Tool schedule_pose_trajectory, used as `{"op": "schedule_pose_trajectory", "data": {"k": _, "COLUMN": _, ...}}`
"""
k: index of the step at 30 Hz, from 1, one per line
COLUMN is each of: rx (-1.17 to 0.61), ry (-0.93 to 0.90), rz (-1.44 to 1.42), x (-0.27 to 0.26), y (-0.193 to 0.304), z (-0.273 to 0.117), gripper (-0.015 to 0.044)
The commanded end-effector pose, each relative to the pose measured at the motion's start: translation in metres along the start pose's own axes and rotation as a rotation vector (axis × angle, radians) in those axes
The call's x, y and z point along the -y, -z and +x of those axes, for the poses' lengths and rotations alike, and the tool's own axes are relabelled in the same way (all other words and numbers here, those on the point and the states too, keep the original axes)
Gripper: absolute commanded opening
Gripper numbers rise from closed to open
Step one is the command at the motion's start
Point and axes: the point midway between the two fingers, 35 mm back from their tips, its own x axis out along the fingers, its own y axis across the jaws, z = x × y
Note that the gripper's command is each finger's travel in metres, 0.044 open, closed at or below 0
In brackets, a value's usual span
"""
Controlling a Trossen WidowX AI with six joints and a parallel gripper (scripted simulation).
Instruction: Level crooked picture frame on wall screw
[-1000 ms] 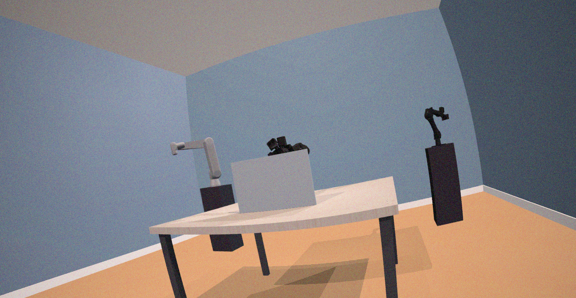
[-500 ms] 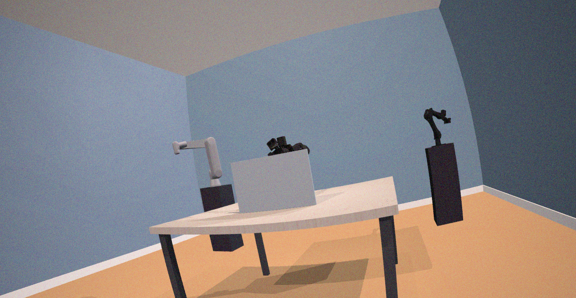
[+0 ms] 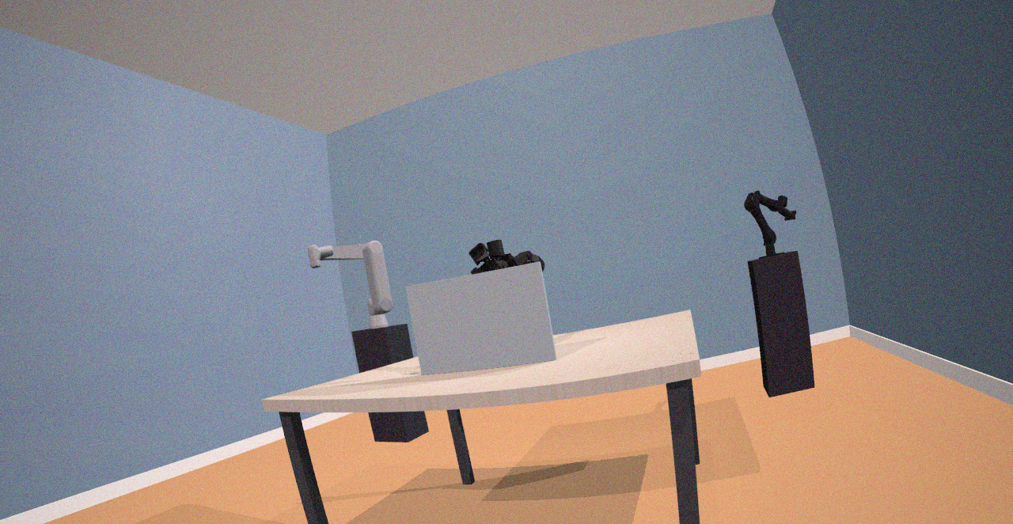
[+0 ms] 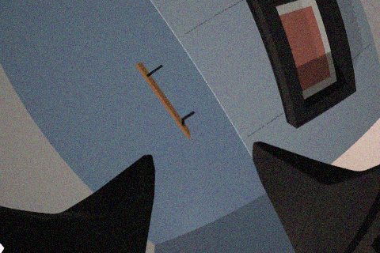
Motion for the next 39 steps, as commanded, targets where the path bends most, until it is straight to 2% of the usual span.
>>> {"op": "schedule_pose_trajectory", "data": {"k": 1, "rx": -0.003, "ry": 0.004, "rz": 0.007, "x": 0.001, "y": 0.0, "z": 0.0, "gripper": 0.026}}
{"op": "schedule_pose_trajectory", "data": {"k": 22, "rx": -0.003, "ry": 0.004, "rz": 0.007, "x": 0.001, "y": 0.0, "z": 0.0, "gripper": 0.026}}
{"op": "schedule_pose_trajectory", "data": {"k": 29, "rx": -0.003, "ry": 0.003, "rz": -0.31, "x": 0.057, "y": -0.007, "z": 0.005, "gripper": 0.026}}
{"op": "schedule_pose_trajectory", "data": {"k": 39, "rx": -0.004, "ry": 0.004, "rz": -0.32, "x": 0.059, "y": -0.008, "z": 0.005, "gripper": 0.026}}
